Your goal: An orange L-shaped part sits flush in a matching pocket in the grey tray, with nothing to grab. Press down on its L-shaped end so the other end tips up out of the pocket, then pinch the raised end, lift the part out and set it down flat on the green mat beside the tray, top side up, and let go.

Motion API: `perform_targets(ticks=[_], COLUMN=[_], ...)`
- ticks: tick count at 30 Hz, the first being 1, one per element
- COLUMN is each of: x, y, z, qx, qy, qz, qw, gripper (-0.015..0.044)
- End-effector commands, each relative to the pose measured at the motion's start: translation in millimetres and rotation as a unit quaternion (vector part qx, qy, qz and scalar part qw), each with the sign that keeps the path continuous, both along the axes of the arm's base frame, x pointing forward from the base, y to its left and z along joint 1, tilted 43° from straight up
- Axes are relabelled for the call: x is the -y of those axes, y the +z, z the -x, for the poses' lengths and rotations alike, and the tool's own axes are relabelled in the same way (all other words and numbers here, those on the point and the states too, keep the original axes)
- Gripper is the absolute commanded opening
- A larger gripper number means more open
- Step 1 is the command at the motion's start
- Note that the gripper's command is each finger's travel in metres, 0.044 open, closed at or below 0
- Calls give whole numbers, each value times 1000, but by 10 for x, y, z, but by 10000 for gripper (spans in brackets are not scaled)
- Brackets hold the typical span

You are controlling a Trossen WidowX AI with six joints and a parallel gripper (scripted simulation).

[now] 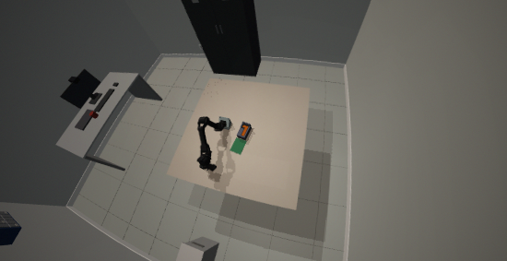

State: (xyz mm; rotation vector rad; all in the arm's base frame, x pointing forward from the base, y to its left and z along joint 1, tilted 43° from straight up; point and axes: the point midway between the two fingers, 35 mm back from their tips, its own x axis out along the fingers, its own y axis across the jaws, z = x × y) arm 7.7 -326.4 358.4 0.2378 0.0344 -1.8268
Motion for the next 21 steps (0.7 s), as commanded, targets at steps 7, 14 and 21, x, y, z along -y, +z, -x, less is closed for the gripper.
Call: perform_targets(ticks=[7,14,21], x=[-92,-751,-1738], y=[-720,-1384,-1944], z=[-1413,-2418,-3010], qx=[-12,-74,-175], qy=[180,293,378], qz=[-143,-267,-350], qw=[973,915,839], gripper=[180,180,180])
